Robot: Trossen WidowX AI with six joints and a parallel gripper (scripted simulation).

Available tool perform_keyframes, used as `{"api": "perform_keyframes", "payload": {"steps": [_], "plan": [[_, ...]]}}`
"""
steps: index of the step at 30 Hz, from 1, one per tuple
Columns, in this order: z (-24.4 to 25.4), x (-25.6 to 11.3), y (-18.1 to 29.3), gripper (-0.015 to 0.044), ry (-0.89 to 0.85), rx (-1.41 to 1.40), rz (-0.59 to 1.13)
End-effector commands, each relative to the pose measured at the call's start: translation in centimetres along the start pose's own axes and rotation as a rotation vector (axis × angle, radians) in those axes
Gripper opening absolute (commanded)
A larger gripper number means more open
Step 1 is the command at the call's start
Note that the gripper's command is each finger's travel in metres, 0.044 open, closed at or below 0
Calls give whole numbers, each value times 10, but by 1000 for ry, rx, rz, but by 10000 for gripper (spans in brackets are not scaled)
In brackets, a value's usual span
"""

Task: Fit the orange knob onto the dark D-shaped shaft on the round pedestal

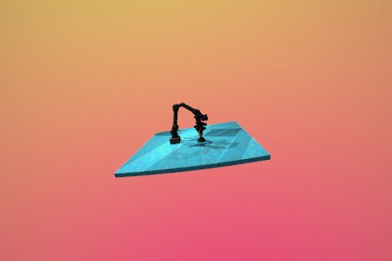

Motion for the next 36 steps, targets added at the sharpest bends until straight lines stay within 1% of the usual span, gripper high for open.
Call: {"api": "perform_keyframes", "payload": {"steps": [1,11,18,36], "plan": [[0,0,0,0,5,-3,0],[1,-5,2,0,4,-12,0],[3,-5,3,0,4,-213,1],[1,0,1,0,4,-213,1]]}}
Point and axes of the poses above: the point midway between the two fingers, 35 mm back from their tips, its own x axis out along the fingers, its own z axis across the jaws, y = z × x, the point moved 2 cm from there along -x, back along the fingers, and after that the axes turned 10 degrees about -x, right-handed, at the moved point
